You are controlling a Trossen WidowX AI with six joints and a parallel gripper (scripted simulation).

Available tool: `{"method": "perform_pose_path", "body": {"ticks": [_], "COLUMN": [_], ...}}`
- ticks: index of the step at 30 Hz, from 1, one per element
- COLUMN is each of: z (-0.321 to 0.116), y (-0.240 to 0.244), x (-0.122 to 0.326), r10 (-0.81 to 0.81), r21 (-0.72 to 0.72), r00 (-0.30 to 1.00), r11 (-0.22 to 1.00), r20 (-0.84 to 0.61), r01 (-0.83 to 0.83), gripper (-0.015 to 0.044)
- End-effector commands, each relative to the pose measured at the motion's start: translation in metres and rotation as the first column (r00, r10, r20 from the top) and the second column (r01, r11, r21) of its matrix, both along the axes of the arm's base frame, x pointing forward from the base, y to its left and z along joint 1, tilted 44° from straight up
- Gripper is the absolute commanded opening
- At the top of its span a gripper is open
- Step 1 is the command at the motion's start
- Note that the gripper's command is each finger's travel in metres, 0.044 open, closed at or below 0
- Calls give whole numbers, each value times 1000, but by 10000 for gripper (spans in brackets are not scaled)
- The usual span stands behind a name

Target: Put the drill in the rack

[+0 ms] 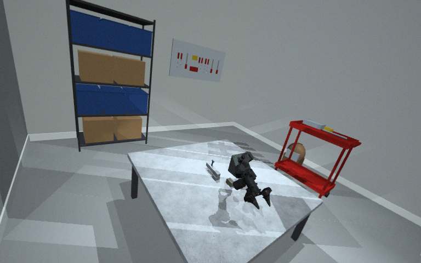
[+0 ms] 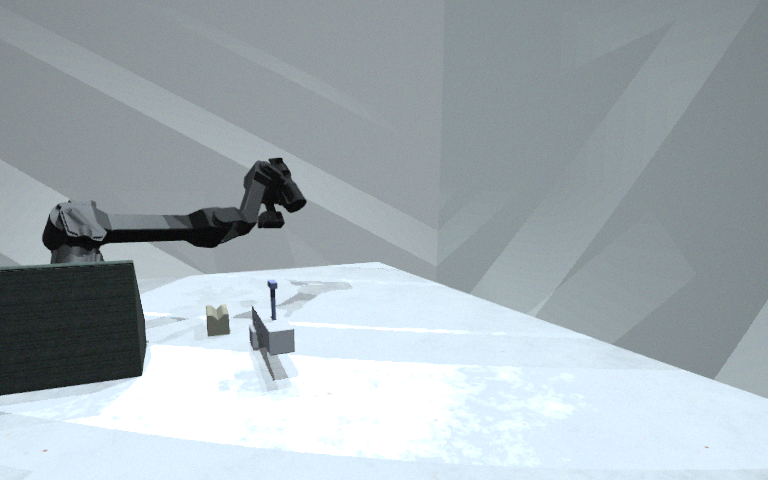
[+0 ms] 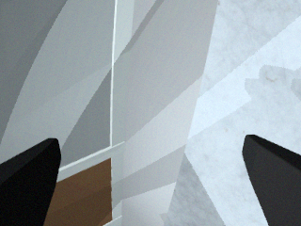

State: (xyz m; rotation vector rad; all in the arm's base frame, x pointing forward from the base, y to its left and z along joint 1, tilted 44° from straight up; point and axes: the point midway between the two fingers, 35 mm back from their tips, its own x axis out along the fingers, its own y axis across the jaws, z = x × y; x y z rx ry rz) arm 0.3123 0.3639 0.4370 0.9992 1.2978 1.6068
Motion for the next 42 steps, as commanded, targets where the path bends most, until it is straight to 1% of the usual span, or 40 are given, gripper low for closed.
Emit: {"method": "perform_pose_path", "body": {"ticks": [1,9,11,15,18,21,27,29,32,38,42], "z": [0,2,18,65,85,98,158,168,188,226,240], "y": [0,0,-4,-7,-9,-11,-33,-42,-62,-108,-144], "x": [0,-1,-10,-53,-75,-83,-156,-170,-199,-262,-293], "r10": [0,-2,-22,-33,-29,-36,-15,-8,17,42,62], "r21": [0,3,28,132,184,218,395,424,477,620,672], "r00": [1000,1000,1000,996,992,995,982,982,982,966,964], "r11": [1000,1000,999,991,983,976,917,902,873,759,705], "r20": [0,2,13,87,125,94,186,191,186,256,260], "r01": [0,2,21,22,5,15,-60,-76,-106,-198,-227], "gripper": [374,164,111,6,0,0,0,0,0,0,0]}}
